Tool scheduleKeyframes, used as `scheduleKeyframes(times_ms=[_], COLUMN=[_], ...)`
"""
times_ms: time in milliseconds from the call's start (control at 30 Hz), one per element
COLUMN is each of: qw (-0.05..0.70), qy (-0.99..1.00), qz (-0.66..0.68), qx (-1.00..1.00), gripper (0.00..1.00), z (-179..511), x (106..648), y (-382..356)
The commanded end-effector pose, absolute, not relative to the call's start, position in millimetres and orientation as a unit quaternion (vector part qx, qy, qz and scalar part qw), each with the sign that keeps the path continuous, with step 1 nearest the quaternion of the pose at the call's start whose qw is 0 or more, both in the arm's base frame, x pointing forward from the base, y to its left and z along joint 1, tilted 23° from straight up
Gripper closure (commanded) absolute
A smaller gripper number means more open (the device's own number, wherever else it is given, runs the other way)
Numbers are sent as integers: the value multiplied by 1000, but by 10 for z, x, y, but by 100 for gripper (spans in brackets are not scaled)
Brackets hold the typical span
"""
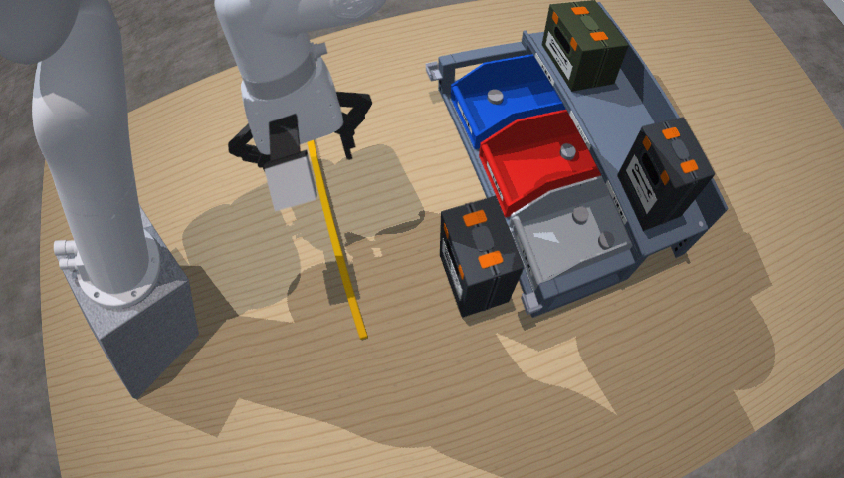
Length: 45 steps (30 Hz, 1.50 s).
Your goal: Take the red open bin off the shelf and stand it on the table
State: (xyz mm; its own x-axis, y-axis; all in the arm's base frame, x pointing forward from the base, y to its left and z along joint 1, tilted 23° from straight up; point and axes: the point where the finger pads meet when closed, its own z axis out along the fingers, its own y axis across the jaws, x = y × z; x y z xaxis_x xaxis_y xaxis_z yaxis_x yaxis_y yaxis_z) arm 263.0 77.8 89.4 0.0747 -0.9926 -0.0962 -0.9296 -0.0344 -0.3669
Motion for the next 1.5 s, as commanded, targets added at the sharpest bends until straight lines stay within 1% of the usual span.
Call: scheduleKeyframes(times_ms=[0,433,467,600,1000,1167,1467], qw=[188,193,177,193,193,194,194], qy=[666,664,670,664,664,664,664], qz=[-58,-49,-64,-49,-49,-53,-53], qx=[-719,-721,-718,-721,-721,-720,-720], gripper=[0,0,0,0,0,0,0], z=[888,885,888,877,877,1034,1034], x=[2634,2634,2640,2634,2634,3107,3107], y=[774,773,776,775,775,712,712])
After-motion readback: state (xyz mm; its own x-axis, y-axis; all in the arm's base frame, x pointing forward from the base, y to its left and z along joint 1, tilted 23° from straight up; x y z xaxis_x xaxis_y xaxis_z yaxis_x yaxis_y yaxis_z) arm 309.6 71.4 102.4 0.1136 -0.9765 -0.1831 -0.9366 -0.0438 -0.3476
